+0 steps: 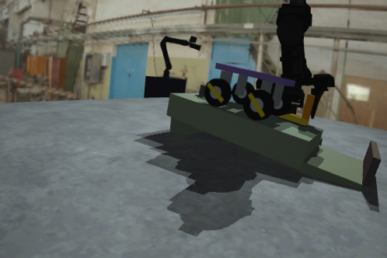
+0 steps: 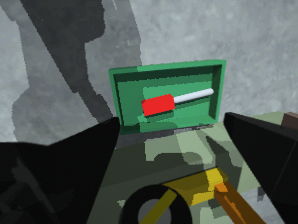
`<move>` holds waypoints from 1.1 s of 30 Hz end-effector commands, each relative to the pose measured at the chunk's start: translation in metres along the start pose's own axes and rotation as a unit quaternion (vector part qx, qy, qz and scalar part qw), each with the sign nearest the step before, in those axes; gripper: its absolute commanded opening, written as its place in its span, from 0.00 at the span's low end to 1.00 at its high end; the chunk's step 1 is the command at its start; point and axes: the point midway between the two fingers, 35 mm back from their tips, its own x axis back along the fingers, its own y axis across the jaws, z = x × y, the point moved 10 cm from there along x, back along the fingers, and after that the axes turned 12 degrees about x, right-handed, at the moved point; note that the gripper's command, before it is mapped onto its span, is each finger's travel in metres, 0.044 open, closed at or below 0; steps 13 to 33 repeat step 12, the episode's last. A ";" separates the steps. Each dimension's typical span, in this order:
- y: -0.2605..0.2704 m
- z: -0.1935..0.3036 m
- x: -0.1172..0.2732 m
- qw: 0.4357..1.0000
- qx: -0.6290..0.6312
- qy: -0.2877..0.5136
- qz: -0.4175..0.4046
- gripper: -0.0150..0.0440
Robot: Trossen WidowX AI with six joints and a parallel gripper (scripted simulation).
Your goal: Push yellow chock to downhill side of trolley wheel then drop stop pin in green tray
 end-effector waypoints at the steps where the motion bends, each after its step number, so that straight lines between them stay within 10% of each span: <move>1: -0.002 0.000 0.010 1.000 0.003 0.003 0.002 1.00; 33: -0.007 -0.002 0.048 1.000 0.003 0.003 0.002 1.00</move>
